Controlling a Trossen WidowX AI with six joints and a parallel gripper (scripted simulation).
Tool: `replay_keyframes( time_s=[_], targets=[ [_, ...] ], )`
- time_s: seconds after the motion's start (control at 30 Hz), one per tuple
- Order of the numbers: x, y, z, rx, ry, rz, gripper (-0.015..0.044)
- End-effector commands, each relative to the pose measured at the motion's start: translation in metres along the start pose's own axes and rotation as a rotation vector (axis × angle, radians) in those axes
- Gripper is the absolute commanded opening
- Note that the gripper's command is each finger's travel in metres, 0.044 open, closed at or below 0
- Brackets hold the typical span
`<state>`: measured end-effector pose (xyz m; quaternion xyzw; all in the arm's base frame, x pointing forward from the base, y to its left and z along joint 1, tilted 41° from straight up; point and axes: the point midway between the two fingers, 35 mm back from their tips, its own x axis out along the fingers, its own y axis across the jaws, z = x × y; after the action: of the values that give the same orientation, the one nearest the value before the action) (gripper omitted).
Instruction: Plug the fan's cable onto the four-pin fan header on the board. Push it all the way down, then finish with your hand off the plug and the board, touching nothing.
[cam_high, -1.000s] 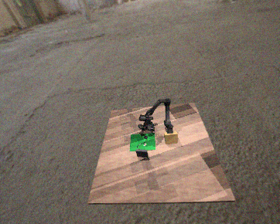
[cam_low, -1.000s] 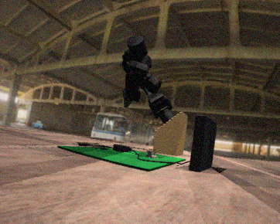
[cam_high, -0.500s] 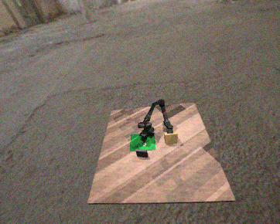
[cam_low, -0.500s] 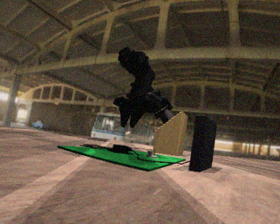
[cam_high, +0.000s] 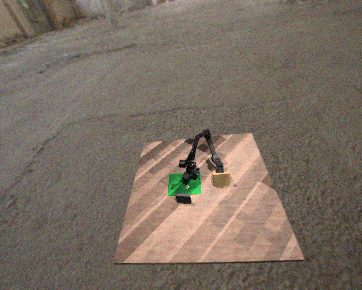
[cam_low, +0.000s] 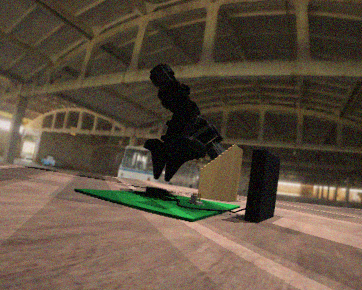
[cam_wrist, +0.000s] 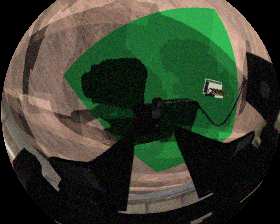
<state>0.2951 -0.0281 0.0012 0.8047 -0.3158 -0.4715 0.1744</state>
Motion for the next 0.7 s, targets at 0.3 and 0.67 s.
replay_keyframes(
  time_s=[0.3,0.67],
  targets=[
    [0.021,-0.001,0.007,-0.008,-0.006,-0.002,0.0210],
    [0.034,0.000,0.011,-0.009,-0.004,-0.001,0.0210]
  ],
)
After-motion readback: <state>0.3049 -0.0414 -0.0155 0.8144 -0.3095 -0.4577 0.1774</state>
